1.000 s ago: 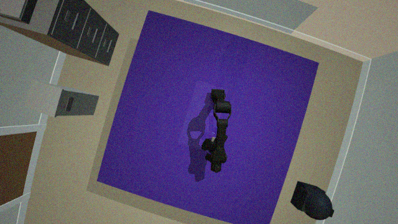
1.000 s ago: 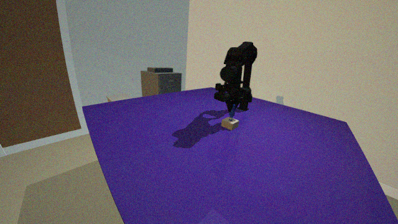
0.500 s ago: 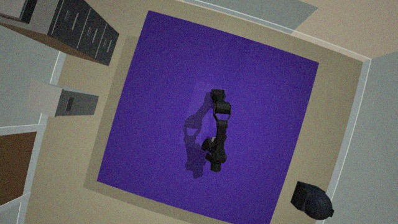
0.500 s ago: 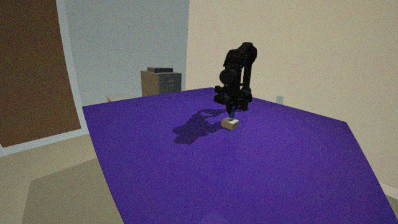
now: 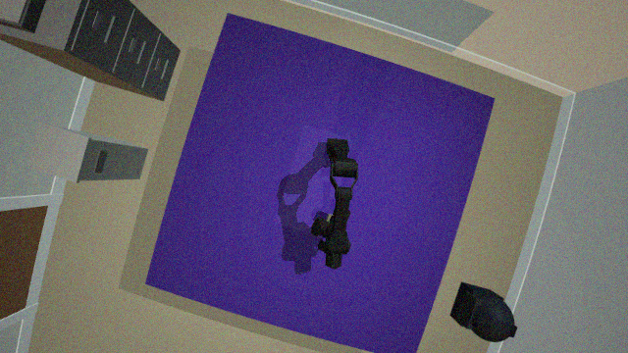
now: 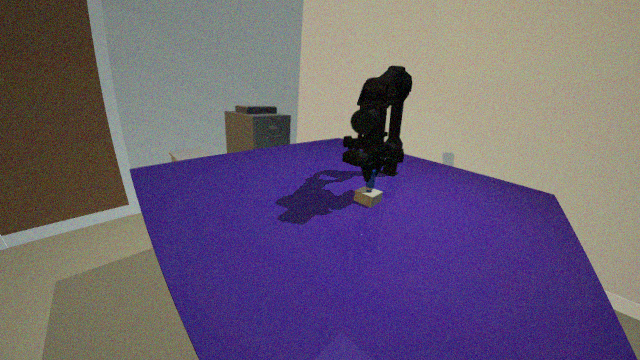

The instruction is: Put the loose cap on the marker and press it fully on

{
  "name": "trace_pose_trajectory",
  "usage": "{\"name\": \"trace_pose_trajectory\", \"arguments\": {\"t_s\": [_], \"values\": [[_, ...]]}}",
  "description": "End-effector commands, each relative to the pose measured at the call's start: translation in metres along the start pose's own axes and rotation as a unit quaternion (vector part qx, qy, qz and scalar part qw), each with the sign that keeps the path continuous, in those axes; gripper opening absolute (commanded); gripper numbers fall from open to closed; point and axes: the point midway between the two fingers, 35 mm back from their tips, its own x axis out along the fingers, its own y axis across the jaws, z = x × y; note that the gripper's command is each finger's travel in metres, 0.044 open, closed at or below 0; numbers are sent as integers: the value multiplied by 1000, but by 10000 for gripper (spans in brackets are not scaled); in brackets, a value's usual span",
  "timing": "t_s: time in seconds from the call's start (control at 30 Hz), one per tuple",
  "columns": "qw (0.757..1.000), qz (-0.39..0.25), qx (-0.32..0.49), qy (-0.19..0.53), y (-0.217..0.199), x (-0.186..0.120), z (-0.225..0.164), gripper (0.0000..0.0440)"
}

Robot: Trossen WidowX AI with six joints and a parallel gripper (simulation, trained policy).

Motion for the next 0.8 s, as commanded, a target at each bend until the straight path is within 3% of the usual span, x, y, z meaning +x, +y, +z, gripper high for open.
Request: {"name": "trace_pose_trajectory", "arguments": {"t_s": [0.0, 0.77], "values": [[1000, -24, -3, -15, -5, 18, 5, 80], [1000, -23, -9, -17, -4, 19, 6, 110]]}}
